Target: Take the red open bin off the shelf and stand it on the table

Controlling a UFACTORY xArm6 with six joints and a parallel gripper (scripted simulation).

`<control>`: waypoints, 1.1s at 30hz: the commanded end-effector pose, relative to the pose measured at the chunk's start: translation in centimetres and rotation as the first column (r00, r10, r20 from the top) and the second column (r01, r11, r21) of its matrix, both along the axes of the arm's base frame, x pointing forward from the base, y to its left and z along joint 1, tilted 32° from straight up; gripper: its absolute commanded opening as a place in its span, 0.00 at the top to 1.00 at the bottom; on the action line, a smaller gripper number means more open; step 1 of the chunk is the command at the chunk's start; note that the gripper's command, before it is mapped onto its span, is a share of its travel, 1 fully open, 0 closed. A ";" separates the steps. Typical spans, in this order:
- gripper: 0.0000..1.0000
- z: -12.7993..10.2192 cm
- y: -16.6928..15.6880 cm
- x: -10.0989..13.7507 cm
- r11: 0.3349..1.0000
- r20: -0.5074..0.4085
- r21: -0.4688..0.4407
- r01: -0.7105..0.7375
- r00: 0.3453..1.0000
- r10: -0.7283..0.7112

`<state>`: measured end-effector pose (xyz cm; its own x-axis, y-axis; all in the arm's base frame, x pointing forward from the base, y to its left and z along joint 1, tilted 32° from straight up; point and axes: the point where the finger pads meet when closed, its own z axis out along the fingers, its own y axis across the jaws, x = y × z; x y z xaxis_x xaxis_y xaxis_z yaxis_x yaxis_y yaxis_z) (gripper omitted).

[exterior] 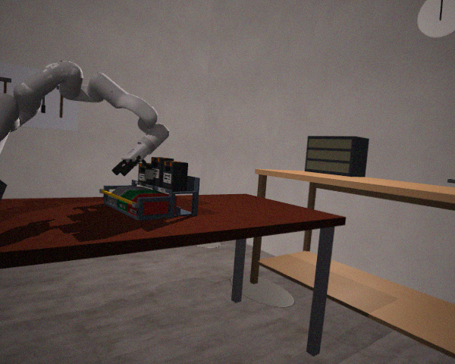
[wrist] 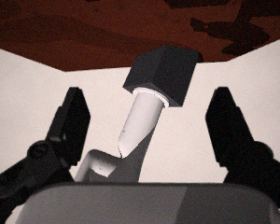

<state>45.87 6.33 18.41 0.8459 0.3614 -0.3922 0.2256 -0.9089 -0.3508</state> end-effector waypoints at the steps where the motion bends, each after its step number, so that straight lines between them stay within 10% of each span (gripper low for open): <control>1: 0.00 -1.4 -1.8 -0.3 0.988 0.003 0.001 0.152 0.988 -0.152; 33: 0.00 -2.0 -2.5 -0.4 0.847 0.001 0.002 0.532 0.847 -0.532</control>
